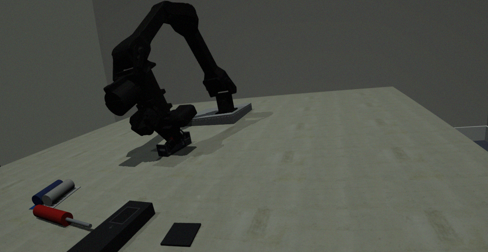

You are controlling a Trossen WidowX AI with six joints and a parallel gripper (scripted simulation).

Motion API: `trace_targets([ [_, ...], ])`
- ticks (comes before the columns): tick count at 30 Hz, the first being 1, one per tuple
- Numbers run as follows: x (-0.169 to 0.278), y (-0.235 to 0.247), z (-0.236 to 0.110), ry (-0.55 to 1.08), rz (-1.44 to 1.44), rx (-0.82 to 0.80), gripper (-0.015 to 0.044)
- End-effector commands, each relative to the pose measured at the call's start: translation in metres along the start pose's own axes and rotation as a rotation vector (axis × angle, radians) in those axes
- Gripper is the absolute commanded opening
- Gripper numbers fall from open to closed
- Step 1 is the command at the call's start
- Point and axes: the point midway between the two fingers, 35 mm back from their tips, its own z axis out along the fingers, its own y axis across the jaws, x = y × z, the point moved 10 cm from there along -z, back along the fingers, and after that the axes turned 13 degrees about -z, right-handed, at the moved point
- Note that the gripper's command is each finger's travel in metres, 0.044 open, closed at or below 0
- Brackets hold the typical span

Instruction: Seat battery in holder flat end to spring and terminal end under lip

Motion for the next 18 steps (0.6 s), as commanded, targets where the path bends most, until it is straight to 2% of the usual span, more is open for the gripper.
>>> trace_targets([
  [1,-0.0014,-0.0002,0.0,-0.044,-0.004,0.012,0.0075],
  [18,0.0084,0.002,0.0037,-0.123,-0.004,0.03,0.0075],
])
